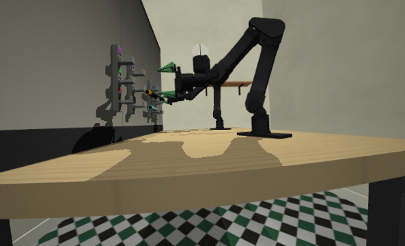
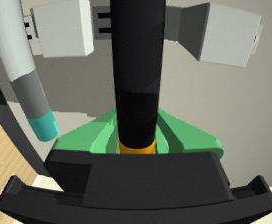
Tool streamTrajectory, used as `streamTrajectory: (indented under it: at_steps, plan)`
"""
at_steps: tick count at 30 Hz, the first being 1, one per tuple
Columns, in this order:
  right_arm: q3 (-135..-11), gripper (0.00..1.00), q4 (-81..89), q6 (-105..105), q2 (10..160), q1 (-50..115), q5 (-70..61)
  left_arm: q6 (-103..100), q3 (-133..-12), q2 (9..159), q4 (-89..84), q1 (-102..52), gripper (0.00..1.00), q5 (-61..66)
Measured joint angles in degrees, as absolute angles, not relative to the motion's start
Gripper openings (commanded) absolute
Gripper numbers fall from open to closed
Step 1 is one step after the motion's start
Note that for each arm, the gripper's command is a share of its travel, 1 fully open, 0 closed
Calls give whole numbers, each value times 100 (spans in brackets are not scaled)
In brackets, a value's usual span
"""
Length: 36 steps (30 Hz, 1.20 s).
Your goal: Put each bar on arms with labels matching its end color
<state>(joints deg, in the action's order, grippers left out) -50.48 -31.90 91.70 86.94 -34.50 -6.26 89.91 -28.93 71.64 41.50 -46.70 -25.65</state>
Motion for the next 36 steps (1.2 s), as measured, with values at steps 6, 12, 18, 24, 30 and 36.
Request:
streamTrajectory:
  at_steps: [6, 12, 18, 24, 30, 36]
  plan:
    - [-5048, 0, -3247, 9179, 8718, -3450, -639, 8991, -2893, 7164, 4150, -4670, 100, -2565]
    - [-5048, 0, -3301, 9183, 8742, -3450, -657, 8991, -2893, 7164, 4150, -4670, 100, -2565]
    - [-5048, 0, -3347, 9190, 8764, -3450, -670, 8991, -2893, 7164, 4150, -4670, 100, -2565]
    - [-4984, 0, -3448, 9190, 8770, -3441, -672, 8991, -2893, 7164, 4150, -4670, 100, -2565]
    - [-4952, 0, -3494, 9190, 8770, -3435, -659, 8991, -2893, 7164, 4150, -4670, 100, -2563]
    - [-4930, 0, -3579, 9188, 8820, -3435, -663, 8991, -2893, 7164, 4150, -4670, 100, -2563]
